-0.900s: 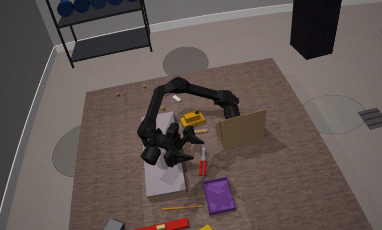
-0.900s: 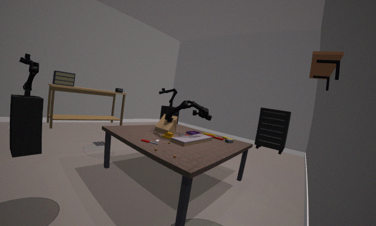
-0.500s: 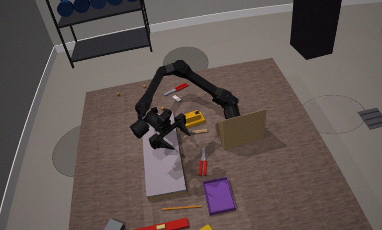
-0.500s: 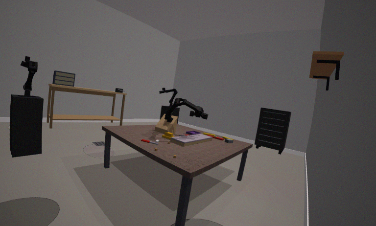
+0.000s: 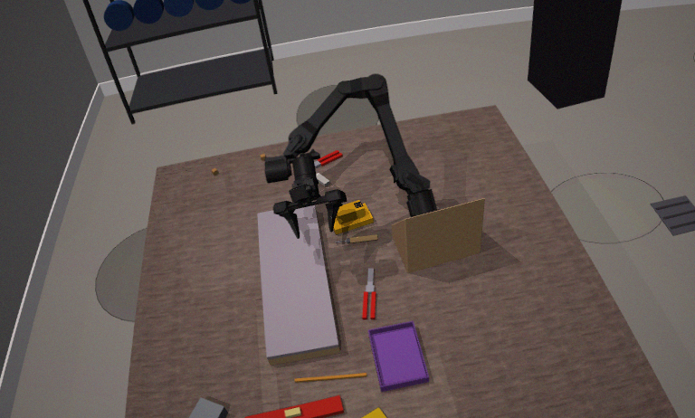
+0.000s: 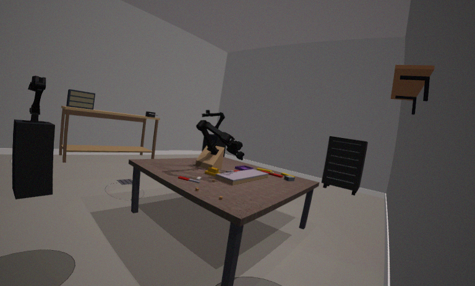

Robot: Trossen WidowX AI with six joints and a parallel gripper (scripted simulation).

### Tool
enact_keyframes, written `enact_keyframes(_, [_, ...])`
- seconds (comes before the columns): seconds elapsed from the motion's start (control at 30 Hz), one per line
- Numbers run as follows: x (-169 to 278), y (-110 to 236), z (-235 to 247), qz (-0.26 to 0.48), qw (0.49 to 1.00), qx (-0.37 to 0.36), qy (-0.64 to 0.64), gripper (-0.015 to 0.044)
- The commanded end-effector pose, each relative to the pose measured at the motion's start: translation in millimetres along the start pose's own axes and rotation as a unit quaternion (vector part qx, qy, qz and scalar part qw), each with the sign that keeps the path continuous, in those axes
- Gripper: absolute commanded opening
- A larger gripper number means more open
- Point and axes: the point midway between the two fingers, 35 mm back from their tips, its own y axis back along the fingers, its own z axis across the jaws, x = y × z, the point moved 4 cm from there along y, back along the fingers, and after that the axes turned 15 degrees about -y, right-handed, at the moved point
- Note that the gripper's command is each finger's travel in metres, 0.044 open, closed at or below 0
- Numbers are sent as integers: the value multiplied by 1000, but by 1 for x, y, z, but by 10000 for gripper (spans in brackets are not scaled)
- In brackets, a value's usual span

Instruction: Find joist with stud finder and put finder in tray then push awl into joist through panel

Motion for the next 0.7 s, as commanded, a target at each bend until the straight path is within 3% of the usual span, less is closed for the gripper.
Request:
enact_keyframes(0.0, [41, 18, -2, 27, 991, 96, -88, 440])
enact_keyframes(0.2, [107, 45, 6, 62, 932, 259, -244, 440])
enact_keyframes(0.4, [166, 63, 30, 87, 820, 407, -394, 440])
enact_keyframes(0.67, [172, 65, 34, 89, 804, 422, -410, 440])
